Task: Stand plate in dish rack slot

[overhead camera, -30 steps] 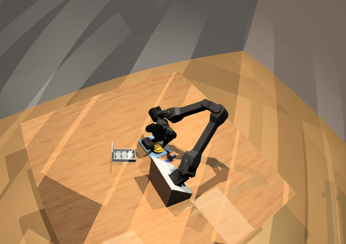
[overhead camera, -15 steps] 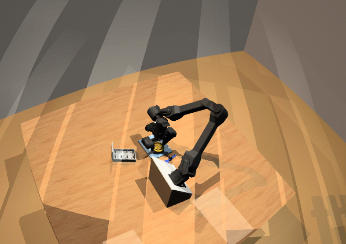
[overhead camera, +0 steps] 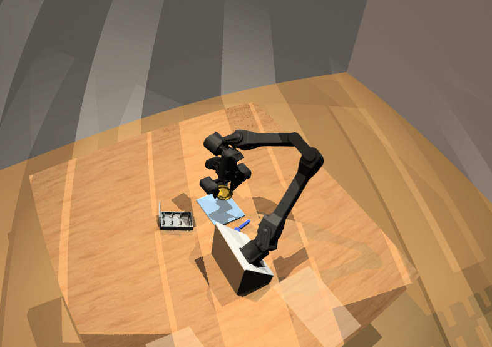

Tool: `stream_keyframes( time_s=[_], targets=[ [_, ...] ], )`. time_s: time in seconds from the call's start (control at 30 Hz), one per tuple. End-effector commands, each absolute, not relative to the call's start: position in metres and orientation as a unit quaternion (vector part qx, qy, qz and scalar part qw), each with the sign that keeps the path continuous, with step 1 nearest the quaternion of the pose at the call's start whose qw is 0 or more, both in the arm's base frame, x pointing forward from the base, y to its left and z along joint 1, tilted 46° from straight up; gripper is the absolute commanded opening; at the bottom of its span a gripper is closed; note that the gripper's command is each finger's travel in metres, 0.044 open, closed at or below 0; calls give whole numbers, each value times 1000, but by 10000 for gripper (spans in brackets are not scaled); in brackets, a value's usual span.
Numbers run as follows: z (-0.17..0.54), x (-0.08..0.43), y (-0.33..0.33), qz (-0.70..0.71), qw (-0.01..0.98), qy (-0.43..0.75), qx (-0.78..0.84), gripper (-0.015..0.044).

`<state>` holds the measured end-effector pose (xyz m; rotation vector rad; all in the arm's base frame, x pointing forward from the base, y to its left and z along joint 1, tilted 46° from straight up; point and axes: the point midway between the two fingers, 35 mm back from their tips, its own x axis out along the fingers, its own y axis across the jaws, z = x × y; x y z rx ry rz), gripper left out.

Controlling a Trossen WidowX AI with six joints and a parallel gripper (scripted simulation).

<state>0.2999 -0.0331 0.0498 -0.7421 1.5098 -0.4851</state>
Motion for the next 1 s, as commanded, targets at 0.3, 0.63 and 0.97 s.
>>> stream_keyframes(
  time_s=[0.3,0.63,0.97],
  targets=[
    [96,299,16,-217,644,659,-324,0],
    [106,297,31,-226,646,655,-319,0],
    [60,278,76,-325,689,612,-210,0]
  ],
)
